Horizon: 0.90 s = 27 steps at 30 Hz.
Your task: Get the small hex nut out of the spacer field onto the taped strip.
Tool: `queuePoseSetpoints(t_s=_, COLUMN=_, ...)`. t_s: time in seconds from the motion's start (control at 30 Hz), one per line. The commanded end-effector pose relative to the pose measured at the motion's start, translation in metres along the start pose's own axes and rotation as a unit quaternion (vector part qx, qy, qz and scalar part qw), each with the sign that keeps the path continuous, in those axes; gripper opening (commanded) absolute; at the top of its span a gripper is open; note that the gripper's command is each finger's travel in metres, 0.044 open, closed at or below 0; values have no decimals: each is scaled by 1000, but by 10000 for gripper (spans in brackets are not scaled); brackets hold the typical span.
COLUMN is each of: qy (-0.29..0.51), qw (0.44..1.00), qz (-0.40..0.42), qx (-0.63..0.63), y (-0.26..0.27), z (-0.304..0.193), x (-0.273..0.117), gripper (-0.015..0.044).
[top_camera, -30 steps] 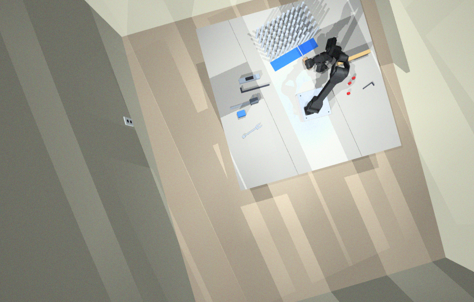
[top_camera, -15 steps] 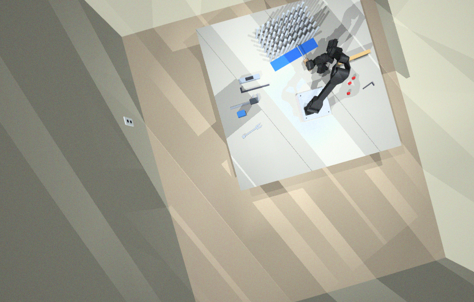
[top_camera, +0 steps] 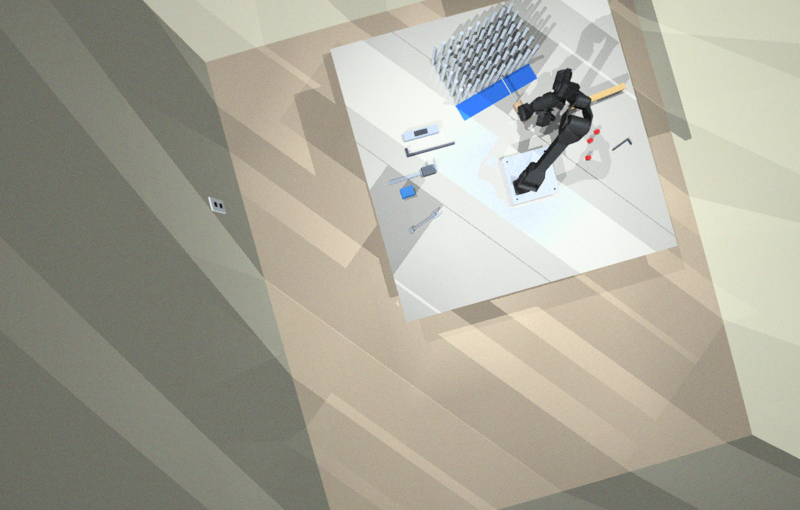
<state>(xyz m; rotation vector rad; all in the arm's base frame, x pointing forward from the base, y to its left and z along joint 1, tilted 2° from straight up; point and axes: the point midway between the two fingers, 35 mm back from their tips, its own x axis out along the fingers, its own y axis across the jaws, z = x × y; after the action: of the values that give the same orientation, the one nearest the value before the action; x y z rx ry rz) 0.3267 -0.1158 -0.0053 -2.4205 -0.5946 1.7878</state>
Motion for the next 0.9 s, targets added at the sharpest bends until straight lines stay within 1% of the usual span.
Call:
queuePoseSetpoints(t_s=0.0, qy=1, qw=1000, qz=0, qx=1, y=0, z=4, x=-2, gripper=0)
queuePoseSetpoints(t_s=0.87, qy=0, qw=1000, qz=0, qx=1, y=0, z=26, x=-9, gripper=0)
